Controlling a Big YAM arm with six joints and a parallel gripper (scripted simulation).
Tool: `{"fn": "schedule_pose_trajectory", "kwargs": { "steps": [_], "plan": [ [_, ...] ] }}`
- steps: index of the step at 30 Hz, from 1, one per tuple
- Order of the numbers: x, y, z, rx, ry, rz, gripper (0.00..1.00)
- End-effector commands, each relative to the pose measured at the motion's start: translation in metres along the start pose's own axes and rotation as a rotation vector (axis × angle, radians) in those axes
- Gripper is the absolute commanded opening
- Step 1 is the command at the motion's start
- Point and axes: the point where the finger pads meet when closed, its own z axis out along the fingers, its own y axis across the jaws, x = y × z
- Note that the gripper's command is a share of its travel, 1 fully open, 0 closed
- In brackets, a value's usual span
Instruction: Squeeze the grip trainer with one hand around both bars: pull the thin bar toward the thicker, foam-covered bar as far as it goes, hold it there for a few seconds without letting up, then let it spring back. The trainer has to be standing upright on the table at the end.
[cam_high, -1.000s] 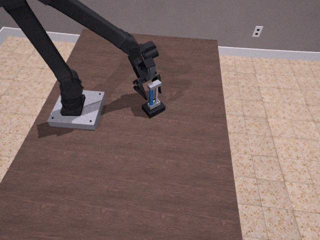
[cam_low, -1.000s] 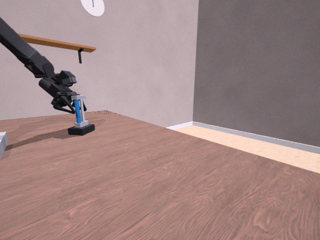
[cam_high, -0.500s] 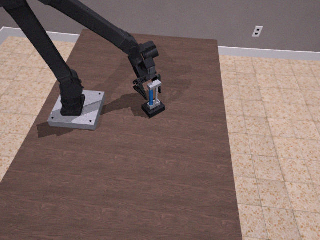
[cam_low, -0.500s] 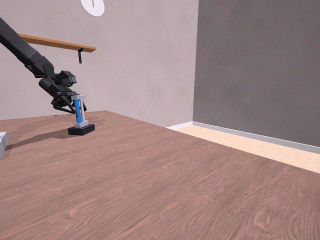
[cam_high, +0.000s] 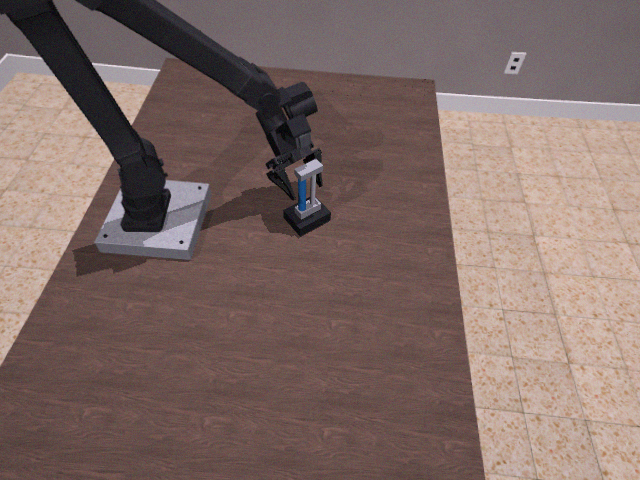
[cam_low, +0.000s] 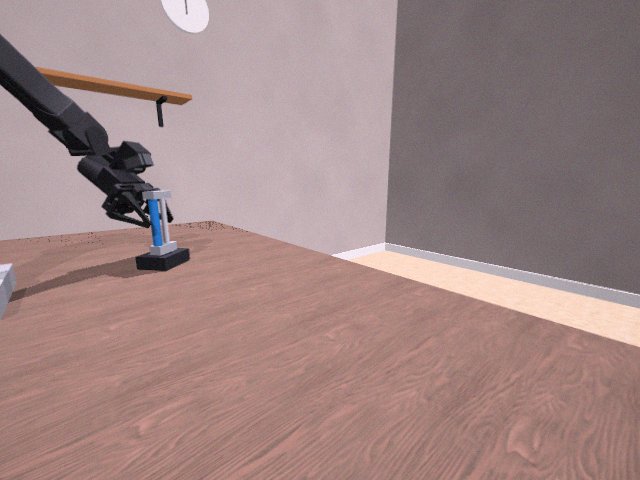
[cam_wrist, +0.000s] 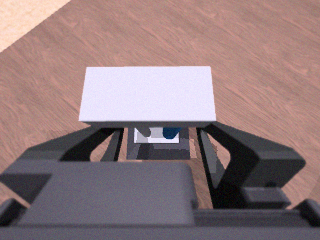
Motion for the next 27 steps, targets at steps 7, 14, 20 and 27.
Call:
{"fn": "schedule_pose_trajectory", "kwargs": {
  "steps": [7,14,20,27],
  "plan": [
    [-0.015,0.021,-0.019,-0.04,-0.011,0.039,0.76],
    [-0.015,0.021,-0.03,-0.04,-0.011,0.04,0.76],
    [-0.015,0.021,-0.048,-0.041,-0.008,0.041,0.76],
    [-0.015,0.02,-0.066,-0.042,-0.006,0.041,0.76]
  ]
}}
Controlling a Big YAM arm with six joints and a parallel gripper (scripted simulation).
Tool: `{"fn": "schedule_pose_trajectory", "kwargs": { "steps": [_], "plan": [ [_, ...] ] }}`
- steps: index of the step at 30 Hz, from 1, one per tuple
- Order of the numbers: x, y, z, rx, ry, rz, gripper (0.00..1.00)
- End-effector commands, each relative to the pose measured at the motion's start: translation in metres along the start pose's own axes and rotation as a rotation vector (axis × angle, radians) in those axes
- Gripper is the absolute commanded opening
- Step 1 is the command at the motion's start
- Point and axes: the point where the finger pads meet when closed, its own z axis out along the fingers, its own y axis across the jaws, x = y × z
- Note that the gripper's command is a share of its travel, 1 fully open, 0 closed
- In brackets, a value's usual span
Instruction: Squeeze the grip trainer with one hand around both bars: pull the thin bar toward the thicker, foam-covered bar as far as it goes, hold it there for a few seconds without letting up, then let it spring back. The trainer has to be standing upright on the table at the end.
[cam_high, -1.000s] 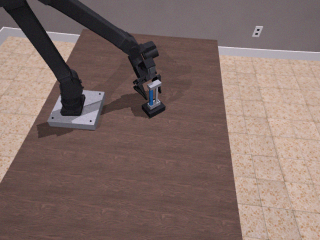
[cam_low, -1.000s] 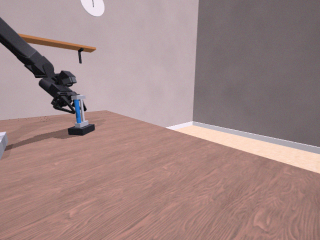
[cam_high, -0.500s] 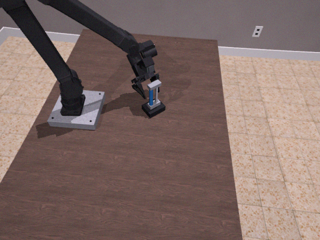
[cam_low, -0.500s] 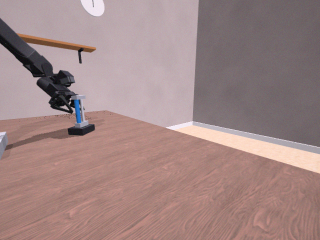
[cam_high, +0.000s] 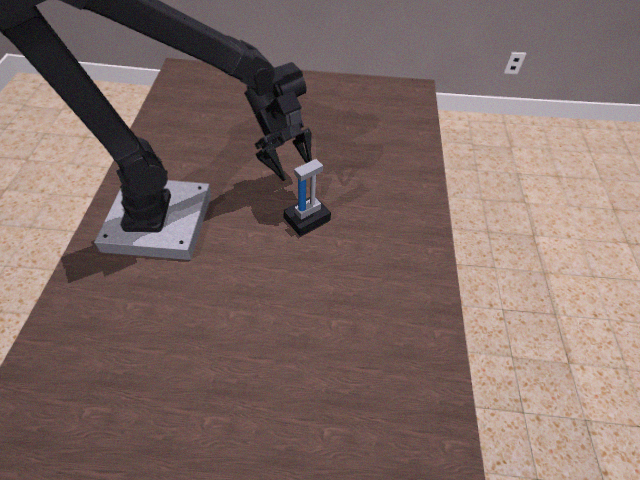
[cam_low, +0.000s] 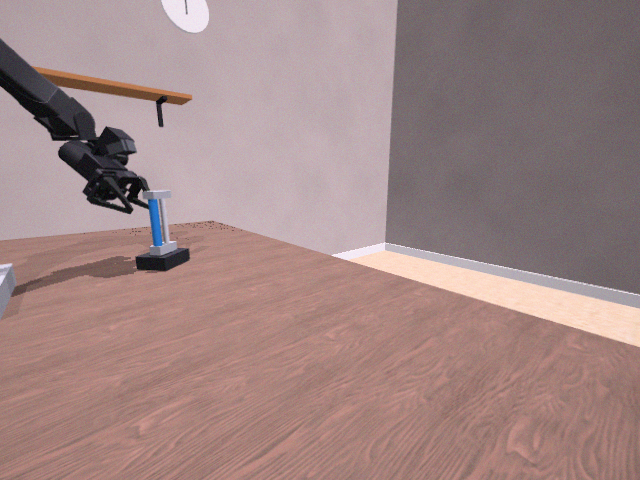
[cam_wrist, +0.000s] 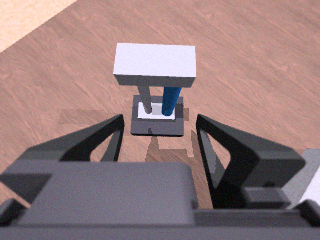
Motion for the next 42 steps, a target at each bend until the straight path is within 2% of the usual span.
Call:
{"fn": "schedule_pose_trajectory", "kwargs": {
  "steps": [1,11,22,28,42],
  "plan": [
    [-0.017,0.02,-0.02,-0.033,-0.01,0.077,0.76],
    [-0.018,0.019,-0.058,-0.037,-0.004,0.081,0.76],
    [-0.016,0.018,-0.081,-0.038,0.002,0.082,0.76],
    [-0.015,0.018,-0.087,-0.036,0.003,0.079,0.76],
    [-0.017,0.018,-0.086,-0.035,0.004,0.089,0.76]
  ]
}}
